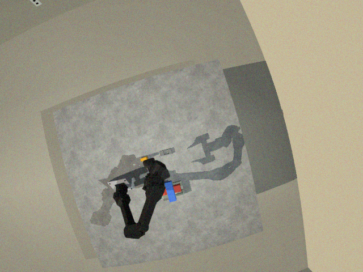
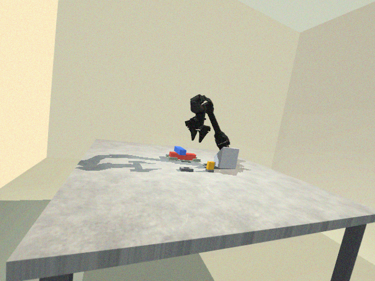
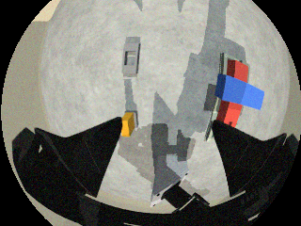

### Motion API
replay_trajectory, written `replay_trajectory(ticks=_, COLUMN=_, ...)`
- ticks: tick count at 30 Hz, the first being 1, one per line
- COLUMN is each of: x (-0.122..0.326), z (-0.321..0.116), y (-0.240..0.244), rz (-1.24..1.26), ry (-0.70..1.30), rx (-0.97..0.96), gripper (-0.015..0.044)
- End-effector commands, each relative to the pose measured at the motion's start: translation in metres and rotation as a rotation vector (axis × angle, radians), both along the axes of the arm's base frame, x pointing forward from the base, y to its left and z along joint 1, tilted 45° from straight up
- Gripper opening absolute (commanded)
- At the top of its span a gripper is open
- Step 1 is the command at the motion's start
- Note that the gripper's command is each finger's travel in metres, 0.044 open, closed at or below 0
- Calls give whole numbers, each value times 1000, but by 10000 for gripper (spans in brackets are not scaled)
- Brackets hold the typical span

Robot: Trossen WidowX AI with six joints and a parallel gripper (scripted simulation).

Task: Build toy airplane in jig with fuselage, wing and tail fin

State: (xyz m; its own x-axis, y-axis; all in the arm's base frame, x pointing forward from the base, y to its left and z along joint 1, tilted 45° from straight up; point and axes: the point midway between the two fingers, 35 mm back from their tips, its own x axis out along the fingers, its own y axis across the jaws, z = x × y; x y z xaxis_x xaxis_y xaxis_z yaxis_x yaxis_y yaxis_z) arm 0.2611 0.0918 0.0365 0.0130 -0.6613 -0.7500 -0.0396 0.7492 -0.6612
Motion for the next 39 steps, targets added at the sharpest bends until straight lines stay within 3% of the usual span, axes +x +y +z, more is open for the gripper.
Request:
replay_trajectory(ticks=1, x=-43, z=-41, y=37, rz=6, ry=25, rx=-18, gripper=440)
replay_trajectory(ticks=6, x=-76, z=-68, y=55, rz=-4, ry=33, rx=-39, gripper=440)
replay_trajectory(ticks=12, x=-76, z=-70, y=54, rz=-4, ry=32, rx=-39, gripper=440)
replay_trajectory(ticks=17, x=-76, z=-106, y=19, rz=-4, ry=31, rx=-40, gripper=440)
replay_trajectory(ticks=39, x=-76, z=-130, y=-4, rz=-4, ry=31, rx=-40, gripper=440)
